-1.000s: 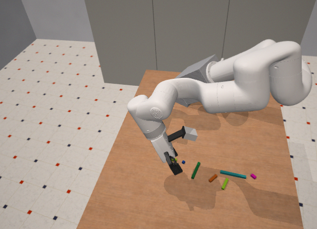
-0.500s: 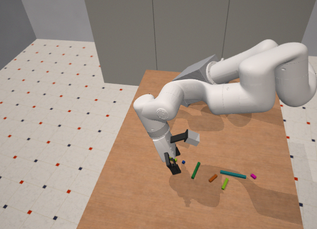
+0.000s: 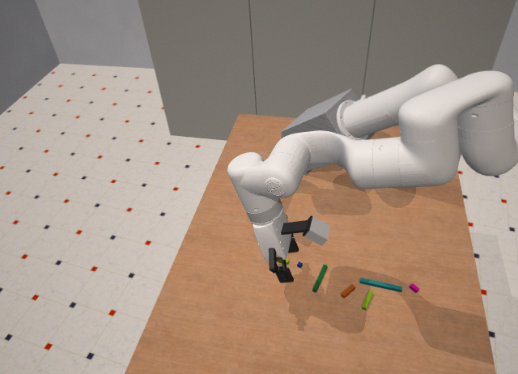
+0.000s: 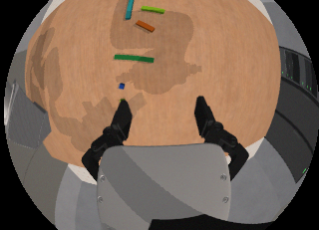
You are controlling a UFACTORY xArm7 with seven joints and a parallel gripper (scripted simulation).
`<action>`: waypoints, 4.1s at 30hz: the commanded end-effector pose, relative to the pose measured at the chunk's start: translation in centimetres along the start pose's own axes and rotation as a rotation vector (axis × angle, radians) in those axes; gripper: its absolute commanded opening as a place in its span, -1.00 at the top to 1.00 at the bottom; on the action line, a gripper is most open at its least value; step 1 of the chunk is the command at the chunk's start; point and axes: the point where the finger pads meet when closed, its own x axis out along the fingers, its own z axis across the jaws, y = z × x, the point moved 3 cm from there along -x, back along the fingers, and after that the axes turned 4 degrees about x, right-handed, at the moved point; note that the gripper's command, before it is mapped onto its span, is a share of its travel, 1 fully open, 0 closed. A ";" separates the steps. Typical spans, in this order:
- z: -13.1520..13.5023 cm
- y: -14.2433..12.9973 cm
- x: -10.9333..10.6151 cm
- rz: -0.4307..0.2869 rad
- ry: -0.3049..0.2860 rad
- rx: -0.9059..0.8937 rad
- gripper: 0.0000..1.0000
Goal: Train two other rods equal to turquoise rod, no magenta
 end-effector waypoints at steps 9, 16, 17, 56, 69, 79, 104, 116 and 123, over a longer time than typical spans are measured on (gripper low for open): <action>-1.5 -0.2 0.4 -0.070 0.000 0.169 -1.00; -1.5 -0.2 0.4 -0.070 0.000 0.169 -1.00; -1.5 -0.2 0.4 -0.070 0.000 0.169 -1.00; -4.7 -0.3 1.2 -0.182 -0.005 0.437 -1.00; -6.2 -0.3 1.4 -0.231 -0.011 0.544 -1.00; -6.8 -0.3 1.4 -0.252 -0.014 0.590 -1.00; -8.9 -0.3 1.5 -0.321 -0.027 0.727 -1.00; -9.8 -0.3 1.4 -0.351 -0.034 0.785 -1.00; -9.8 -0.3 1.4 -0.351 -0.034 0.785 -1.00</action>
